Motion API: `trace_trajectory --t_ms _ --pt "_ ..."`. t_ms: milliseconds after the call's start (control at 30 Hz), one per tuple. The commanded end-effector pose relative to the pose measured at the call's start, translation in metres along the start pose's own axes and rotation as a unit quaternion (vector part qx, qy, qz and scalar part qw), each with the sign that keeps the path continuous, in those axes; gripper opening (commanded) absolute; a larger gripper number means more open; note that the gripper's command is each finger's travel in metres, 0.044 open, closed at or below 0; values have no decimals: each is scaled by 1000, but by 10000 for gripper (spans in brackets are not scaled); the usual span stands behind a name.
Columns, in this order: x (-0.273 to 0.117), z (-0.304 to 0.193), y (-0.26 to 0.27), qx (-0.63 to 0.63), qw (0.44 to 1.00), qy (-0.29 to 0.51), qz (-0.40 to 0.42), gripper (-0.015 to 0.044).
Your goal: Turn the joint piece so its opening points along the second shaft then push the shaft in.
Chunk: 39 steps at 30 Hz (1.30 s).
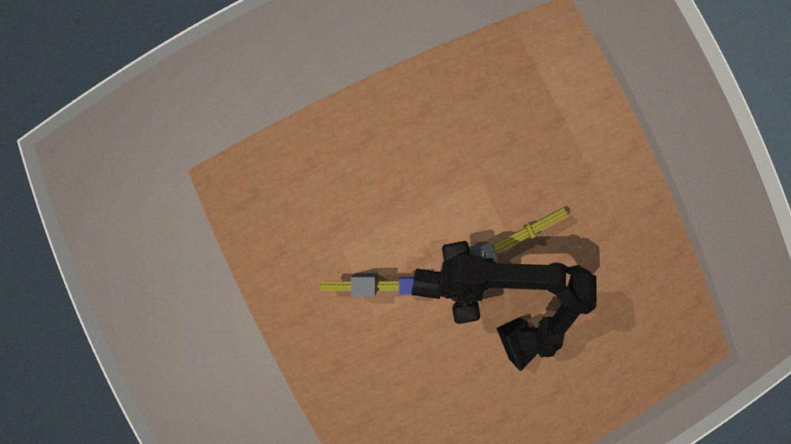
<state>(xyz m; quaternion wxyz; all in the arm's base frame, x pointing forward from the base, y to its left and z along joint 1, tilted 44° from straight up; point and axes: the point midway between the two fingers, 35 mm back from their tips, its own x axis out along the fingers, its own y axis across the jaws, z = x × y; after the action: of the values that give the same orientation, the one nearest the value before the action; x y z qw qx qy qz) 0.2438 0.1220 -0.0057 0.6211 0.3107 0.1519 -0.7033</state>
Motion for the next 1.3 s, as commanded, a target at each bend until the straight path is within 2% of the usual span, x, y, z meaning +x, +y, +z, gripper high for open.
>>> trace_trajectory --t_ms 0,167,333,767,1267 --pt "23 -3 -1 -5 1000 -6 1 440" --pt "42 -4 -2 -5 1000 -7 1 440" --pt "43 -6 -2 -5 1000 -7 1 440" --pt "36 -52 -3 -4 1000 -5 1 440" --pt "55 -53 -3 -4 1000 -6 1 440"
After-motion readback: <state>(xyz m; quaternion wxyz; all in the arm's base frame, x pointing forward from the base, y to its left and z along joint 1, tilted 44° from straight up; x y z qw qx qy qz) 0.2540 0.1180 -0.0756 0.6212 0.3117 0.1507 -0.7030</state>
